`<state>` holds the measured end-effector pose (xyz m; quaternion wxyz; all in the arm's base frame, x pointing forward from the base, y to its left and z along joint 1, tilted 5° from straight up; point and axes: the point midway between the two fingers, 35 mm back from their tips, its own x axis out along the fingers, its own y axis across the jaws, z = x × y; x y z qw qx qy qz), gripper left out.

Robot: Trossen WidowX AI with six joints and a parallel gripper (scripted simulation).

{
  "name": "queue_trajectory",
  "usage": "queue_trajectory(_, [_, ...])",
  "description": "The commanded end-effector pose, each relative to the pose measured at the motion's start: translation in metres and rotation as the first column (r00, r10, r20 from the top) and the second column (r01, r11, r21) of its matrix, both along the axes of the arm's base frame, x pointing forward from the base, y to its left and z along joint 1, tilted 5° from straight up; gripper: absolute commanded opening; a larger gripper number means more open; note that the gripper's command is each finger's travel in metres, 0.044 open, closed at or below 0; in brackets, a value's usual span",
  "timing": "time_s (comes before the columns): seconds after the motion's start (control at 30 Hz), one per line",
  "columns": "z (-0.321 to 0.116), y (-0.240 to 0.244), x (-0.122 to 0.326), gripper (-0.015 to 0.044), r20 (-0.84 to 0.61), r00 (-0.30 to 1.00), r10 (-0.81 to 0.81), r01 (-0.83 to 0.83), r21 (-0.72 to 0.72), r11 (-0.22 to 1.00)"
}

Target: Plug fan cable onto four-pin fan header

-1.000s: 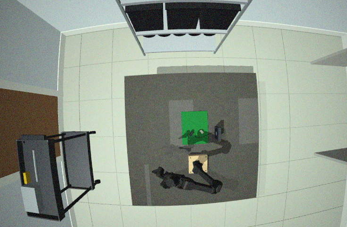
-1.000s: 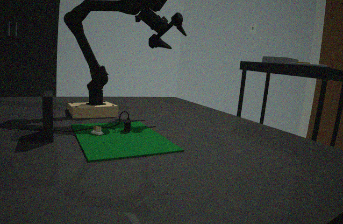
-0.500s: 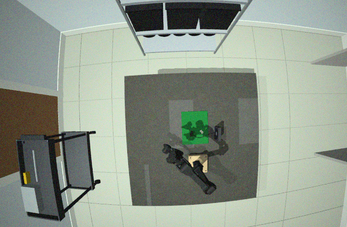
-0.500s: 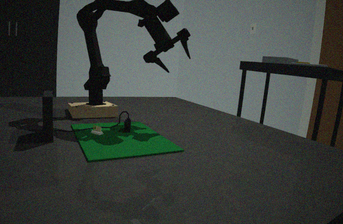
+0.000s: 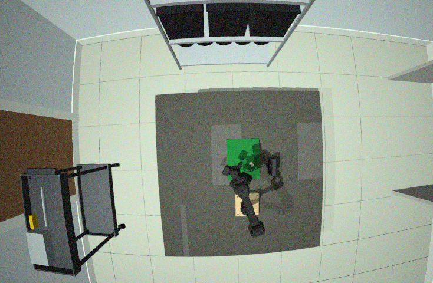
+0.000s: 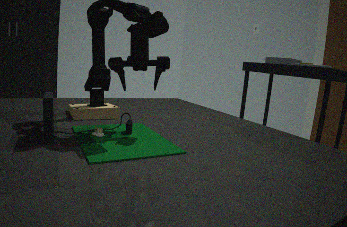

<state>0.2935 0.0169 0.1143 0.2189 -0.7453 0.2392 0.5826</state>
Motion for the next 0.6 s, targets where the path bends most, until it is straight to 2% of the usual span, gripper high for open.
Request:
queue_trajectory(0.0, [-0.009,-0.024,-0.007,0.0440,-0.074,0.997,0.038,-0.042,-0.060,0.997])
queue_trajectory(0.23, [-0.011,-0.024,-0.007,0.0440,-0.074,0.997,0.038,-0.042,-0.060,0.997])
queue_trajectory(0.47, [-0.068,-0.025,-0.010,0.0440,-0.074,0.997,0.038,-0.042,-0.060,0.997])
queue_trajectory(0.57, [-0.070,-0.025,-0.011,0.0440,-0.074,0.997,0.038,-0.042,-0.060,0.997])
